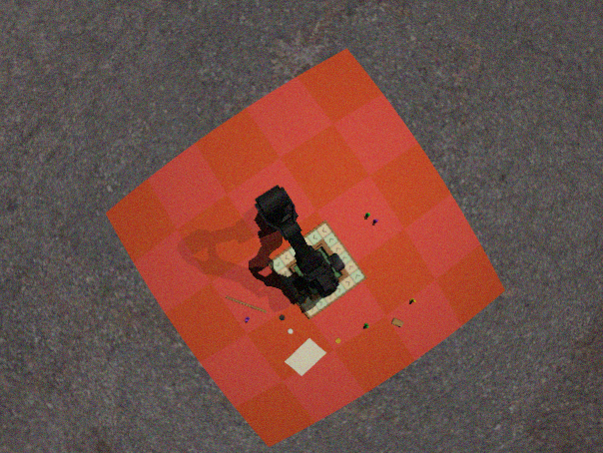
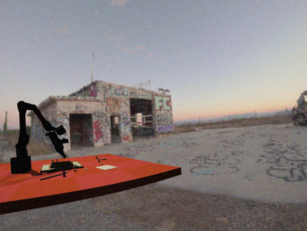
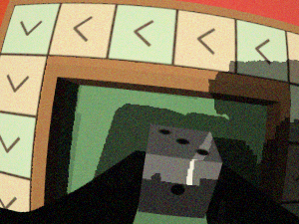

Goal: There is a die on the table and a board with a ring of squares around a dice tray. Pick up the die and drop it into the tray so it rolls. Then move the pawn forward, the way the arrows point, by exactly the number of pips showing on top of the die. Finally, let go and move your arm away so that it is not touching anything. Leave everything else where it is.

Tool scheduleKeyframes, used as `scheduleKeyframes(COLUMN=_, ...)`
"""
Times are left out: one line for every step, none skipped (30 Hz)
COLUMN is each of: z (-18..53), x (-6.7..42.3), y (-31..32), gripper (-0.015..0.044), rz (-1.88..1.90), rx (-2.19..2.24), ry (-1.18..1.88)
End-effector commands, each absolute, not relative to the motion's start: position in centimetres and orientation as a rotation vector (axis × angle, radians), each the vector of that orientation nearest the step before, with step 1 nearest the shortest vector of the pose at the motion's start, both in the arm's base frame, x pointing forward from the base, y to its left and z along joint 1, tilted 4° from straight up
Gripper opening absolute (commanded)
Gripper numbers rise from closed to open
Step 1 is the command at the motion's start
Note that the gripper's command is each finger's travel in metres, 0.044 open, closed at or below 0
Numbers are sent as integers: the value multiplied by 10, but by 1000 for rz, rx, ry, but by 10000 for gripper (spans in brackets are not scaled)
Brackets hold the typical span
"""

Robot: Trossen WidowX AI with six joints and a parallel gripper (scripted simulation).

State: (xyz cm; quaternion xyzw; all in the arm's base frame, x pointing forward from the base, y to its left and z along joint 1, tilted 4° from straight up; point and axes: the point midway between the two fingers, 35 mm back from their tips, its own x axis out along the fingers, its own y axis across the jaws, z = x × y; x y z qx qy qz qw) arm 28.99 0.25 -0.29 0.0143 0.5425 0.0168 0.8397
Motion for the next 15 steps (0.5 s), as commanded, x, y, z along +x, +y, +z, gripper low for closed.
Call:
scheduleKeyframes(z=-4, x=289, y=2, gripper=0, rz=27, rx=39, ry=1001)
scheduleKeyframes(z=-4, x=289, y=2, gripper=0, rz=26, rx=39, ry=967)
scheduleKeyframes(z=-5, x=290, y=2, gripper=0, rz=26, rx=40, ry=935)
scheduleKeyframes(z=-6, x=291, y=2, gripper=0, rz=26, rx=41, ry=901)
scheduleKeyframes(z=-7, x=291, y=2, gripper=0, rz=26, rx=42, ry=866)
scheduleKeyframes(z=-7, x=291, y=2, gripper=0, rz=25, rx=42, ry=832)
scheduleKeyframes(z=-7, x=291, y=2, gripper=0, rz=25, rx=43, ry=798)
scheduleKeyframes(z=-6, x=290, y=3, gripper=0, rz=25, rx=44, ry=770)
scheduleKeyframes(z=-6, x=289, y=3, gripper=0, rz=25, rx=44, ry=753)
scheduleKeyframes(z=-5, x=289, y=3, gripper=0, rz=25, rx=44, ry=747)
scheduleKeyframes(z=-5, x=289, y=3, gripper=0, rz=25, rx=44, ry=747)
scheduleKeyframes(z=-5, x=289, y=3, gripper=0, rz=25, rx=44, ry=747)
scheduleKeyframes(z=-6, x=290, y=3, gripper=0, rz=25, rx=44, ry=747)
scheduleKeyframes(z=-7, x=293, y=2, gripper=0, rz=25, rx=44, ry=747)
scheduleKeyframes(z=-6, x=292, y=2, gripper=0, rz=25, rx=44, ry=747)
